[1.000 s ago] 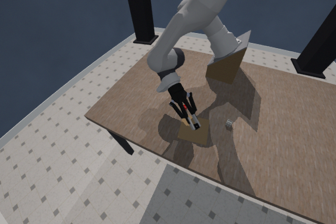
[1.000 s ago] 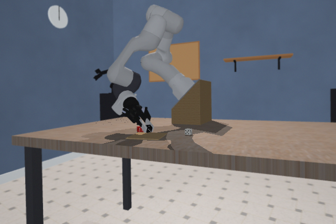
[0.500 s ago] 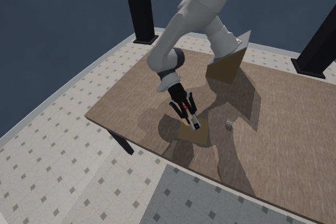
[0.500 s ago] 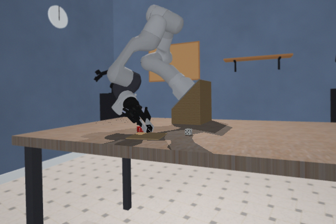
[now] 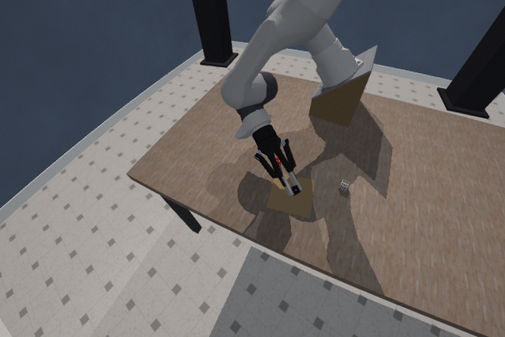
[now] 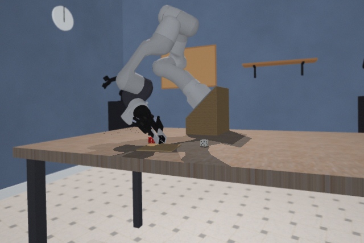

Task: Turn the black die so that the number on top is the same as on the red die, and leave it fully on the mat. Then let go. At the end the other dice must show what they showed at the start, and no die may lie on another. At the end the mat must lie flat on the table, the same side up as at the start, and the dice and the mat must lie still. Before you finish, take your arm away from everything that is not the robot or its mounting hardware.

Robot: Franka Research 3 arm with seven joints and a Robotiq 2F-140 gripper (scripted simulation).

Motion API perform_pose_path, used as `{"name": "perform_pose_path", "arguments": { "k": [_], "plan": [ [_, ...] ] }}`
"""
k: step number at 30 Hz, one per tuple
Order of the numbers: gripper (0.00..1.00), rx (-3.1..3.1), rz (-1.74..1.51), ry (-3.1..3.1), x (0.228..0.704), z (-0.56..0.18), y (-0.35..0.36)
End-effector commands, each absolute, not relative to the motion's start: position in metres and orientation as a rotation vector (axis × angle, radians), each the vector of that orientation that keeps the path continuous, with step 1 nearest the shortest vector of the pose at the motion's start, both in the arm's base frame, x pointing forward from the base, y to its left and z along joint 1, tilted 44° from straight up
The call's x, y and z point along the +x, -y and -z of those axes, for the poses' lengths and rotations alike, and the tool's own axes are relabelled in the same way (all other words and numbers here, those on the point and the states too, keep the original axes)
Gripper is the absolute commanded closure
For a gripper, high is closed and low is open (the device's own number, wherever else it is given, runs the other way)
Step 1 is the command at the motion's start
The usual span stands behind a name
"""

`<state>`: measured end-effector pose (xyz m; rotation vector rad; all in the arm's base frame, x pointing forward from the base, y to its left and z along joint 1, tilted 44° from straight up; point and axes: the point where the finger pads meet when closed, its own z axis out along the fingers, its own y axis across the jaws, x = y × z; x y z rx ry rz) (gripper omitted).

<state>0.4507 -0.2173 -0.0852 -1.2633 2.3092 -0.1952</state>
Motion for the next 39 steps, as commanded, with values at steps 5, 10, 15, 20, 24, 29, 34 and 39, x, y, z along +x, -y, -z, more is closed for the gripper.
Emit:
{"name": "perform_pose_path", "arguments": {
  "k": [5,10,15,20,24,29,34,39],
  "plan": [
    [0.87,-1.266,0.196,-2.304,0.4512,0.0868,0.2185],
    [0.87,-1.266,0.196,-2.304,0.4509,0.0882,0.2198],
    [0.87,-1.266,0.196,-2.304,0.4503,0.0908,0.2222],
    [0.87,-1.266,0.196,-2.304,0.4499,0.0926,0.2239],
    [0.87,-1.266,0.196,-2.304,0.4498,0.0929,0.2242],
    [0.87,-1.266,0.196,-2.304,0.4498,0.0930,0.2243],
    [0.87,-1.266,0.196,-2.304,0.4498,0.0930,0.2243],
    [0.87,-1.266,0.196,-2.304,0.4498,0.0930,0.2243]
  ]
}}
